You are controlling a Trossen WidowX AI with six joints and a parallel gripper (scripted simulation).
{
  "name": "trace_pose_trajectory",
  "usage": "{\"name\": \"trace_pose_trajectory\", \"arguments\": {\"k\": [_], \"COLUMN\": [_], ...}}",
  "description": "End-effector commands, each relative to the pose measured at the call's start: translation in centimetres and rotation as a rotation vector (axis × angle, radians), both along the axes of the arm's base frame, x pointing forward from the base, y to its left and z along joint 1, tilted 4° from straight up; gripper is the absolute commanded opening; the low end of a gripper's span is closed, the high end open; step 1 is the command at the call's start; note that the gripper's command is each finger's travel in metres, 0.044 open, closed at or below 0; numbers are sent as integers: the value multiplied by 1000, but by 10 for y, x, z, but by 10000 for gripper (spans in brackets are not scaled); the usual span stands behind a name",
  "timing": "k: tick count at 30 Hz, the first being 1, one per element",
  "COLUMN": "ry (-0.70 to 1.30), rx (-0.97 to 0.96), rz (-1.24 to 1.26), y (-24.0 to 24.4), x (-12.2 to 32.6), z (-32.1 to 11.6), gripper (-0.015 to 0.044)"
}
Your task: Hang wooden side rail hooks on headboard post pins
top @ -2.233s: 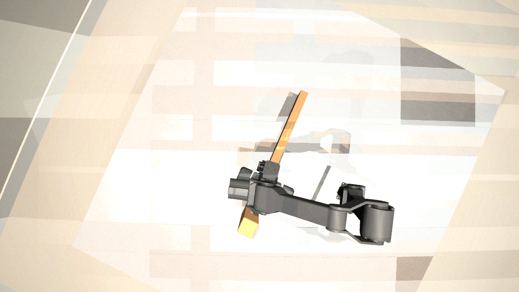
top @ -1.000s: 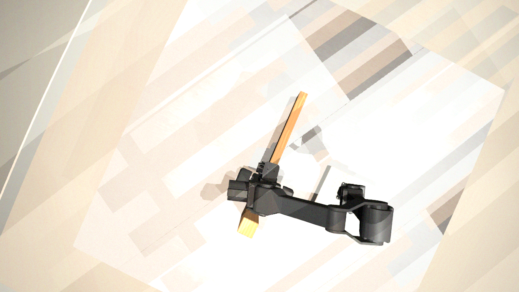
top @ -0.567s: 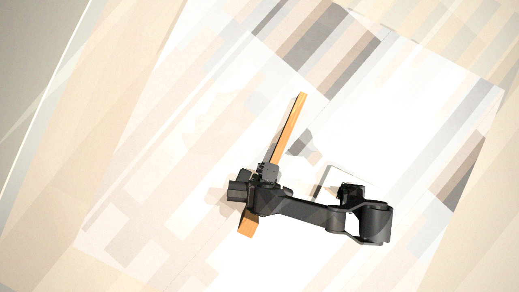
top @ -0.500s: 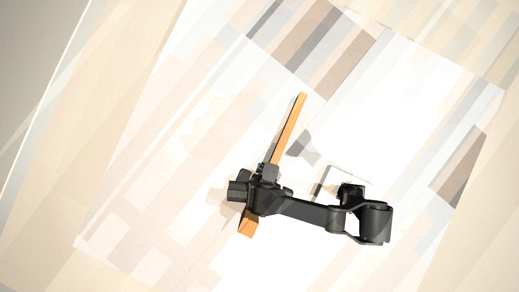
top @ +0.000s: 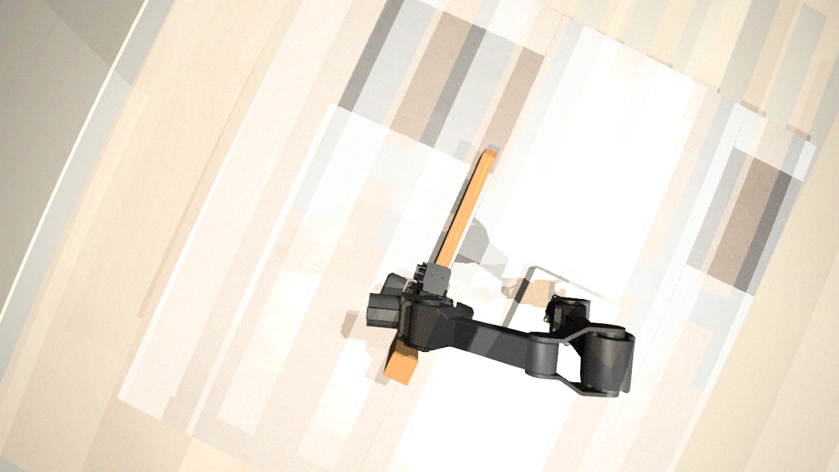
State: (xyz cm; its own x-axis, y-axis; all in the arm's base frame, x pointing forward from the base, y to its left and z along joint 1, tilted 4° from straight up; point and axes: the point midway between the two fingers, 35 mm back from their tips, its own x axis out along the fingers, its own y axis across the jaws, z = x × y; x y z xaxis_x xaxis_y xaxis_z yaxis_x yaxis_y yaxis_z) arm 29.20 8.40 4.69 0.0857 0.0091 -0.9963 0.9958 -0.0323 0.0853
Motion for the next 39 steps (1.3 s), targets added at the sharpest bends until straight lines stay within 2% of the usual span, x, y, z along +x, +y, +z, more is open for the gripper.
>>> {"name": "trace_pose_trajectory", "arguments": {"k": [1, 39], "ry": [-6, -6], "rx": [2, 3], "rz": [-5, -5], "y": [1, 5], "x": [2, 2], "z": [2, 3], "gripper": [0, 0]}}
